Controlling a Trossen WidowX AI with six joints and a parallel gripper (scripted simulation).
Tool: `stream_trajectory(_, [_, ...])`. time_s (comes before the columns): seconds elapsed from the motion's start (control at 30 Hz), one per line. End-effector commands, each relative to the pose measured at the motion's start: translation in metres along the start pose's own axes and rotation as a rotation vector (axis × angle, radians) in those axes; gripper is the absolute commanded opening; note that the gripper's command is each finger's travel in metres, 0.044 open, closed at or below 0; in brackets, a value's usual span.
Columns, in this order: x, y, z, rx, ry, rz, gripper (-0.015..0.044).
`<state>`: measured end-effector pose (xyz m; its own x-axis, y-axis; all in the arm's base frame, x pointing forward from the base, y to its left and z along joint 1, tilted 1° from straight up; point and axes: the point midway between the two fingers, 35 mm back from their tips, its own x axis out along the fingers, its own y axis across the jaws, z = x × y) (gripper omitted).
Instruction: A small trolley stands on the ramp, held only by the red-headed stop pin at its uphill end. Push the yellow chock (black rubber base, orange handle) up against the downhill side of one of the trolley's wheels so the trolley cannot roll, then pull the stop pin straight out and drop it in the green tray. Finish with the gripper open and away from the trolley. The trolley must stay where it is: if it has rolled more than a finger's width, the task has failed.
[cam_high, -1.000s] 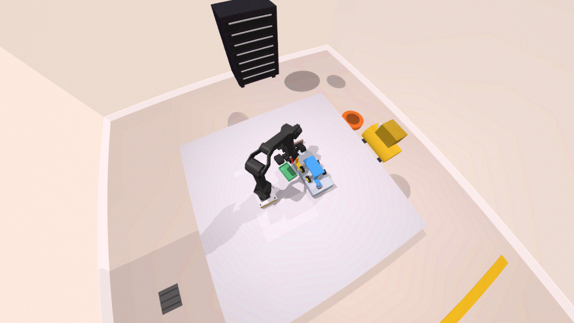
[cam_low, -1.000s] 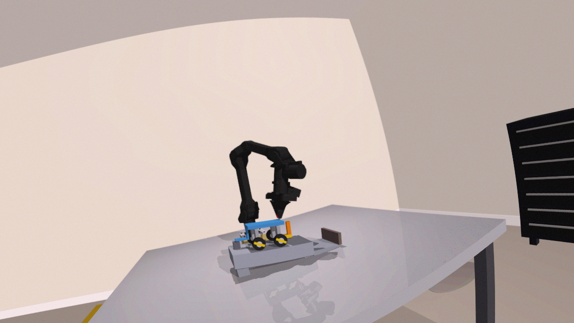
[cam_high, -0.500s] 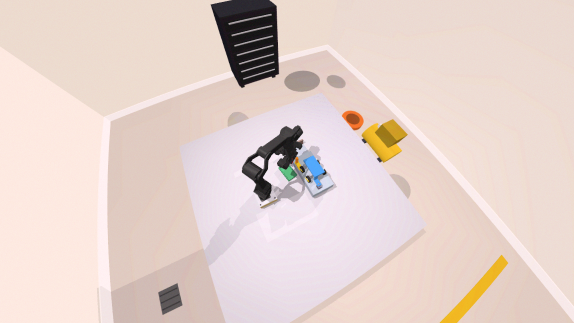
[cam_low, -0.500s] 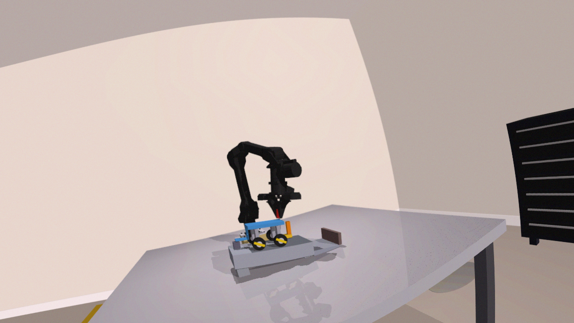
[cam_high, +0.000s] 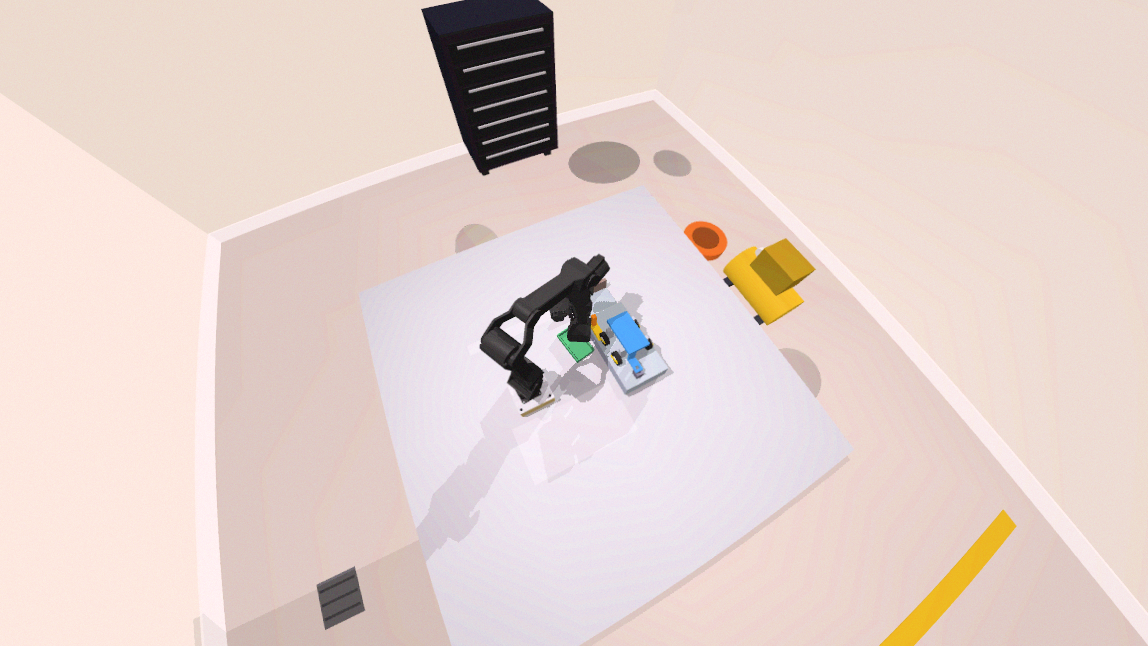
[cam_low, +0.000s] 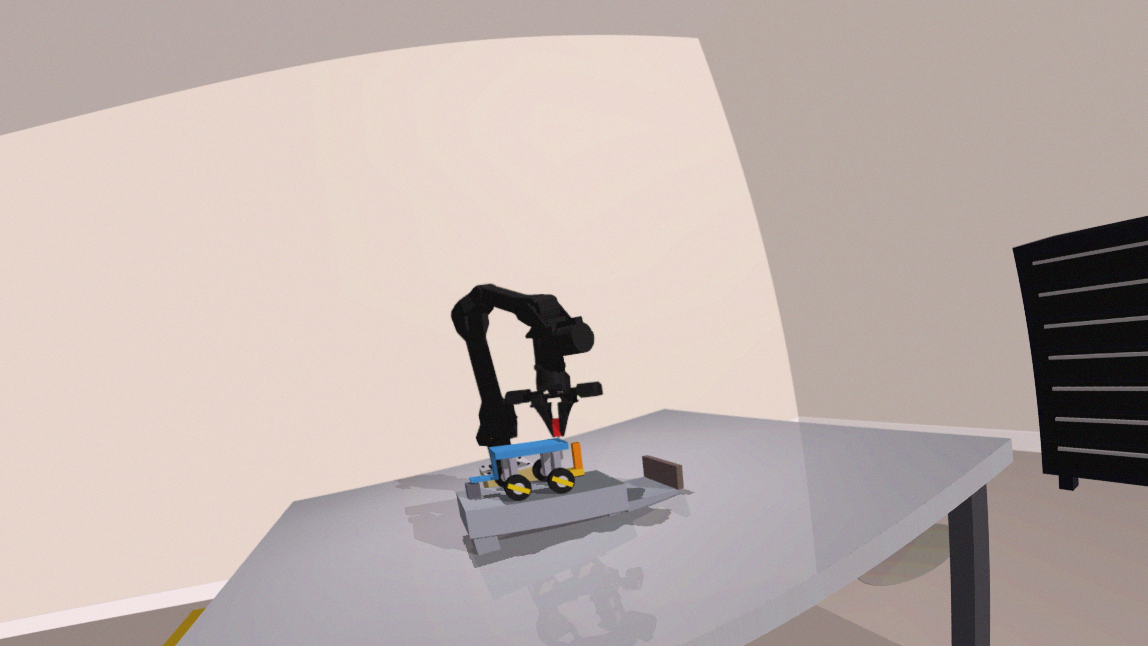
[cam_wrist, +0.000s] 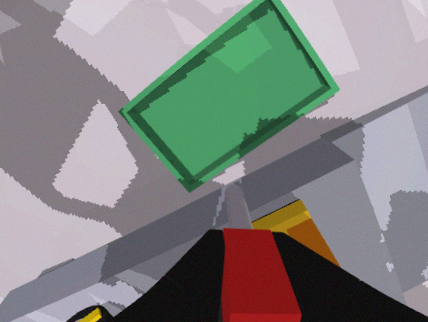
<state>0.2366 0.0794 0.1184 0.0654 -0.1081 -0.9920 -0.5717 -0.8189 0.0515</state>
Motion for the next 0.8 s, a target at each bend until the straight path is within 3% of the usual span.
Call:
stream_trajectory(0.0, [0.0002, 0.0004, -0.0010, -0.112, -0.017, -0.016, 0.0000])
stream_trajectory(0.77, [-0.0002, 0.0025, -0.0044, -0.705, -0.070, -0.116, 0.0000])
